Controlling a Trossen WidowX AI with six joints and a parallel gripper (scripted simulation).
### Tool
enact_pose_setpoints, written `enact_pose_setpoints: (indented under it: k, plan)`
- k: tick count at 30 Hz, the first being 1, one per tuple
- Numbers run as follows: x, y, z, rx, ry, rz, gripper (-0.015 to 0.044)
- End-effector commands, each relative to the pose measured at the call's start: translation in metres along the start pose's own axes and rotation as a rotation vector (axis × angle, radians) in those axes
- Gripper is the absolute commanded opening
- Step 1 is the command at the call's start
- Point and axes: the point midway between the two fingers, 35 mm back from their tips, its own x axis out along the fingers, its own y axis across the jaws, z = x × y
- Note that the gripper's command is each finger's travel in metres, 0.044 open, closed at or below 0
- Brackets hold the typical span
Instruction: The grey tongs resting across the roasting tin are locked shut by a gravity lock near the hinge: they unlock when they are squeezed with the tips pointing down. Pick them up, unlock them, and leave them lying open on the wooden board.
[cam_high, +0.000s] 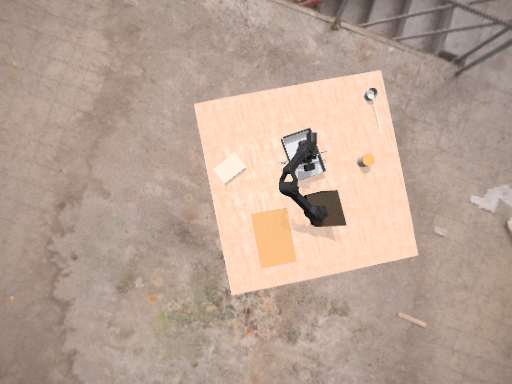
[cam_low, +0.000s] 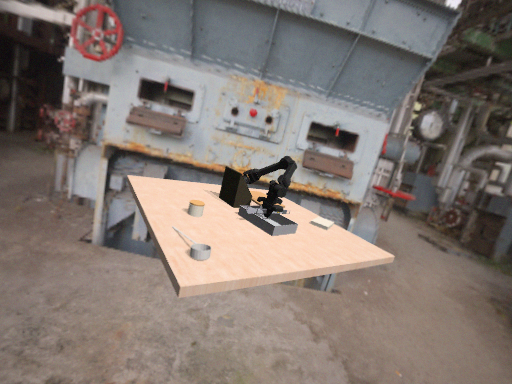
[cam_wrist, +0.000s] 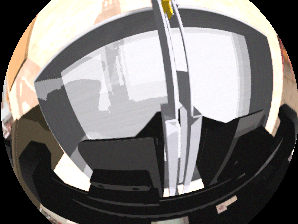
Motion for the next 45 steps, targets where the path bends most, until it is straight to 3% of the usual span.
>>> enact_pose_setpoints:
  k: [1,5,12,19,32,45]
  plan:
    - [0.0,-0.001,0.0,-0.003,0.0,-0.002,0.0051]
    - [0.0,-0.001,0.0,-0.003,0.0,-0.002,0.0025]
    - [-0.009,-0.001,0.0,-0.002,0.001,-0.002,-0.015]
    - [-0.077,0.0,-0.001,0.004,-0.001,0.001,-0.015]
    - [-0.075,0.0,0.006,-0.002,0.0,0.006,-0.015]
    - [-0.074,0.002,0.088,-0.122,0.04,0.011,-0.015]
